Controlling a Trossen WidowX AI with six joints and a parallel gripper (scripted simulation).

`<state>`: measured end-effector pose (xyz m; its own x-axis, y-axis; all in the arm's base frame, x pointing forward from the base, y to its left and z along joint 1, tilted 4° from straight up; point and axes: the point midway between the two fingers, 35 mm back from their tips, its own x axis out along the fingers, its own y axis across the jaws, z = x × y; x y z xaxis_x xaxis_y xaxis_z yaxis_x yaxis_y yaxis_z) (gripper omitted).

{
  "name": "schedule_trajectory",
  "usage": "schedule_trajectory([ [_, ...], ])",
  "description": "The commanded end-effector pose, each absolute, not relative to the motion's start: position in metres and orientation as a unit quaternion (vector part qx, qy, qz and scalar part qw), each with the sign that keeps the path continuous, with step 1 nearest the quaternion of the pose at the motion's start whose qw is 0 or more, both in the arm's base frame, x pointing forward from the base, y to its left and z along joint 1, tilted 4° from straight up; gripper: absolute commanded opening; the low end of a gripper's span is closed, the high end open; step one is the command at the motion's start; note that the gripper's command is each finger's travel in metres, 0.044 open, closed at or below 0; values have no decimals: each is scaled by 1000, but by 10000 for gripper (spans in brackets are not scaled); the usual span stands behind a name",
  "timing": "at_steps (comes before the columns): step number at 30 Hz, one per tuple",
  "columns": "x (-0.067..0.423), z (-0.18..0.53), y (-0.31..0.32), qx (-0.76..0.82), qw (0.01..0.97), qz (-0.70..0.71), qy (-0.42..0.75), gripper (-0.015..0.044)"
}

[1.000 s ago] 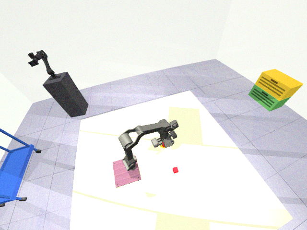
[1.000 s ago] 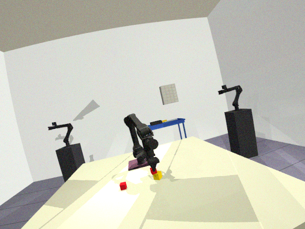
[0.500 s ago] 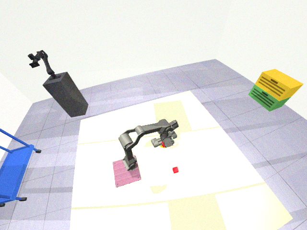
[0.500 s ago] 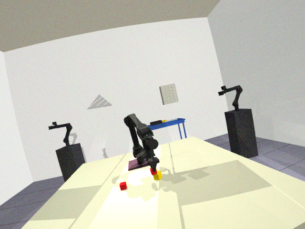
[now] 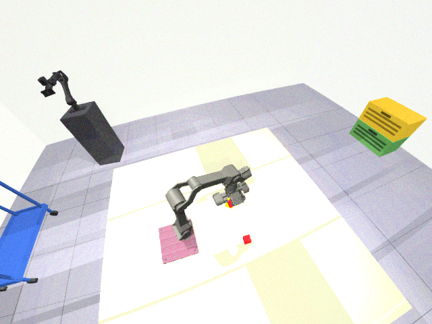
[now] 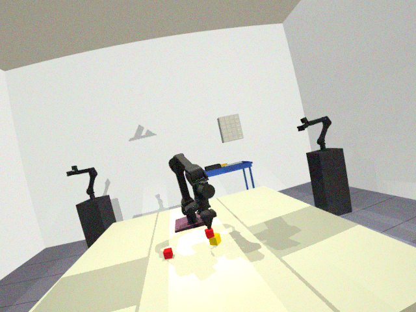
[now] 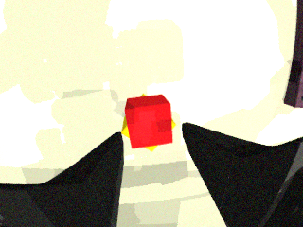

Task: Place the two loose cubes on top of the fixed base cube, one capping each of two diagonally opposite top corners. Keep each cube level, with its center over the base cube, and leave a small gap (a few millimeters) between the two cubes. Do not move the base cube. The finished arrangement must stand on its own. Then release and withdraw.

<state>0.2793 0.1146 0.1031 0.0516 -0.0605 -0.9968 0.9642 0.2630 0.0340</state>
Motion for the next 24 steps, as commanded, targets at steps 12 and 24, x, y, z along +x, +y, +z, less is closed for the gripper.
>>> schedule_trajectory([
  [12, 289, 114, 98, 334, 645, -351, 591, 265],
  [24, 303, 124, 65, 149, 712, -181, 662, 265],
])
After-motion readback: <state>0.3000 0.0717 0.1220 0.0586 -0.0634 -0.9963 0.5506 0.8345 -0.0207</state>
